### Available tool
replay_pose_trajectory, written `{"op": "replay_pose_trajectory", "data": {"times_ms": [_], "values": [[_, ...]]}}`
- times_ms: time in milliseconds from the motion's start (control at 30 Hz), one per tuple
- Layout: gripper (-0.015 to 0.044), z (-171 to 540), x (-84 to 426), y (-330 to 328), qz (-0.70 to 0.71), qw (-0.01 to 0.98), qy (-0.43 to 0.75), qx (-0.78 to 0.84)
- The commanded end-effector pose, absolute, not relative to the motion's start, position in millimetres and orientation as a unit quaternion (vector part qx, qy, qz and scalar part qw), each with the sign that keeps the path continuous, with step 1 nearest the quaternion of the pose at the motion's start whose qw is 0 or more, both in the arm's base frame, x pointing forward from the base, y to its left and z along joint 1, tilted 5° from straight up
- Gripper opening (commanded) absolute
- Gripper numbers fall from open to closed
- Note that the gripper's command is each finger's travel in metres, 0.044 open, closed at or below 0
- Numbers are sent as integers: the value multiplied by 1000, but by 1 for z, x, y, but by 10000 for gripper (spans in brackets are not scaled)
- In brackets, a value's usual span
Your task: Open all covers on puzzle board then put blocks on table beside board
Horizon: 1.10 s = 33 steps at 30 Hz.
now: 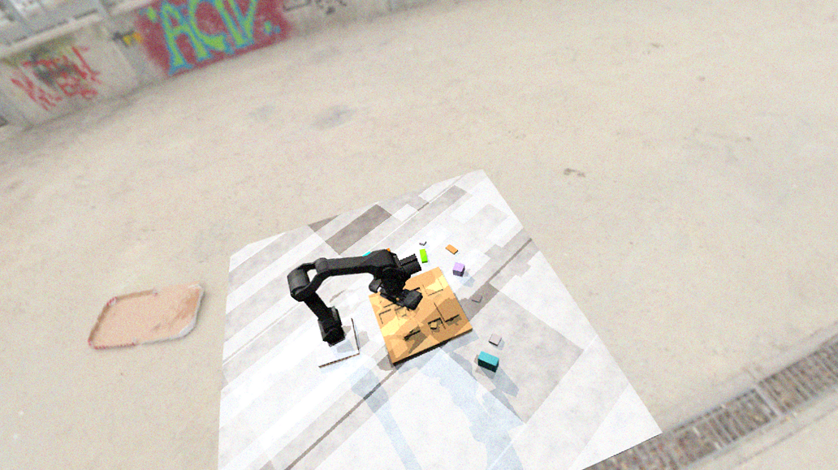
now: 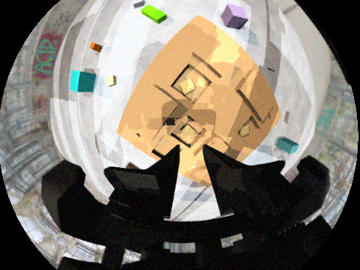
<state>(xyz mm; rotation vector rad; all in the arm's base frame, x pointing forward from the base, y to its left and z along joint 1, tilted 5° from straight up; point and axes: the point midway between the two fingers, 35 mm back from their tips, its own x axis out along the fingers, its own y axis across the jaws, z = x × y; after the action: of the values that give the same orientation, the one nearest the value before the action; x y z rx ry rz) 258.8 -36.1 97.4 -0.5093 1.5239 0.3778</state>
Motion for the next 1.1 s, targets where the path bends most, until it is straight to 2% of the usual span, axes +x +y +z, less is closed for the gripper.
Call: {"op": "replay_pose_trajectory", "data": {"times_ms": [0, 667, 1067], "values": [[144, 99, 259, -36, 132, 690, 686, -192], [144, 103, 259, -36, -72, 716, 694, 16], [144, 91, 259, -37, -79, 716, 693, 23]]}}
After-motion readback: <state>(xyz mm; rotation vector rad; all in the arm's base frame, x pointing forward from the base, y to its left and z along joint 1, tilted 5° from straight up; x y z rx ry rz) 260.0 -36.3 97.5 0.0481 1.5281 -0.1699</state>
